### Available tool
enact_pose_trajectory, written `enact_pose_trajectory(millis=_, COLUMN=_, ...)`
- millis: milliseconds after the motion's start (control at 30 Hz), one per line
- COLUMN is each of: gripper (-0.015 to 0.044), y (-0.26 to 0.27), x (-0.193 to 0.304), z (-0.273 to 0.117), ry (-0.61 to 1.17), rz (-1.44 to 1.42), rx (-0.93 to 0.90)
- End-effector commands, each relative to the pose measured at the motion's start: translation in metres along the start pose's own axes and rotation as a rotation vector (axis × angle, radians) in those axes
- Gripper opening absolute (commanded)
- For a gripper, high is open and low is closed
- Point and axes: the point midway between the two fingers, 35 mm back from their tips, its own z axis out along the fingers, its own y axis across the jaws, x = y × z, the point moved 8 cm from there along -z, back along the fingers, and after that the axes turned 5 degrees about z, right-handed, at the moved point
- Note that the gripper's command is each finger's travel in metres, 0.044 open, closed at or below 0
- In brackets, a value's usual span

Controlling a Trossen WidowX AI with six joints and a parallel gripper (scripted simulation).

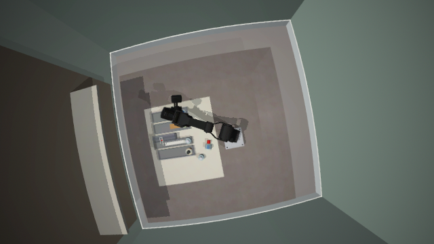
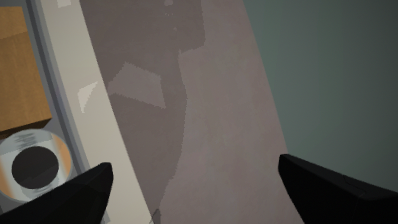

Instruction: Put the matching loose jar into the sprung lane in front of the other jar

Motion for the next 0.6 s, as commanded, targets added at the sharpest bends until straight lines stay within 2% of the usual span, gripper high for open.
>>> enact_pose_trajectory(millis=0, gripper=0.0440, y=0.046, x=-0.007, z=-0.027, ry=-0.016, rz=-0.004, rx=-0.147)
enact_pose_trajectory(millis=267, gripper=0.0440, y=0.142, x=0.000, z=-0.100, ry=0.038, rz=-0.038, rx=-0.444)
enact_pose_trajectory(millis=567, gripper=0.0440, y=0.219, x=0.051, z=-0.193, ry=0.237, rz=-0.119, rx=-0.662)
